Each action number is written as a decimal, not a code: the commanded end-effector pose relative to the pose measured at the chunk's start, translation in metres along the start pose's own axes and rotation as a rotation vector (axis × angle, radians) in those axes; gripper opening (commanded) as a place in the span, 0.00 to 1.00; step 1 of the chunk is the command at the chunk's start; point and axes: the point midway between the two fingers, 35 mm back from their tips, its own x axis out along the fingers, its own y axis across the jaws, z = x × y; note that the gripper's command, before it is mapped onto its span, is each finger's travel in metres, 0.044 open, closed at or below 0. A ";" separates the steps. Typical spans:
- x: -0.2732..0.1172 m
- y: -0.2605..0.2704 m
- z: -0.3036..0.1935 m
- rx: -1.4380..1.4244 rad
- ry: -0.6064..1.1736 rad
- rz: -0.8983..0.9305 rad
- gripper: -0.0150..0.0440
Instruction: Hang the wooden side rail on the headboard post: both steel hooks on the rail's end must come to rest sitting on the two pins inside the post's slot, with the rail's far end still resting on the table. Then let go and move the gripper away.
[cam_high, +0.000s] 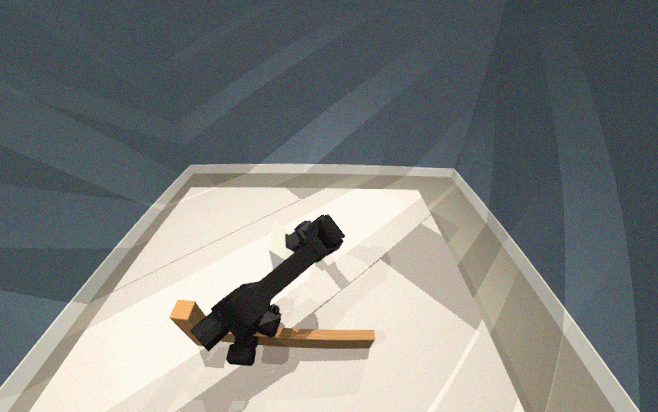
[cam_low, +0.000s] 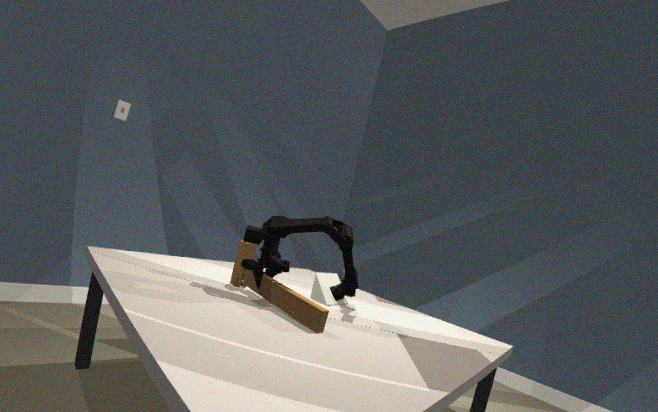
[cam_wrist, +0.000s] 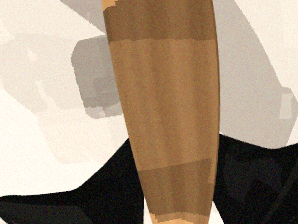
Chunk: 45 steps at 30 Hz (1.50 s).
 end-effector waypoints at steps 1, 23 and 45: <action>-0.004 0.000 -0.004 0.000 0.006 -0.012 0.25; -0.005 -0.002 -0.006 0.000 0.006 -0.012 0.25; -0.007 -0.002 -0.008 0.000 0.006 -0.012 0.25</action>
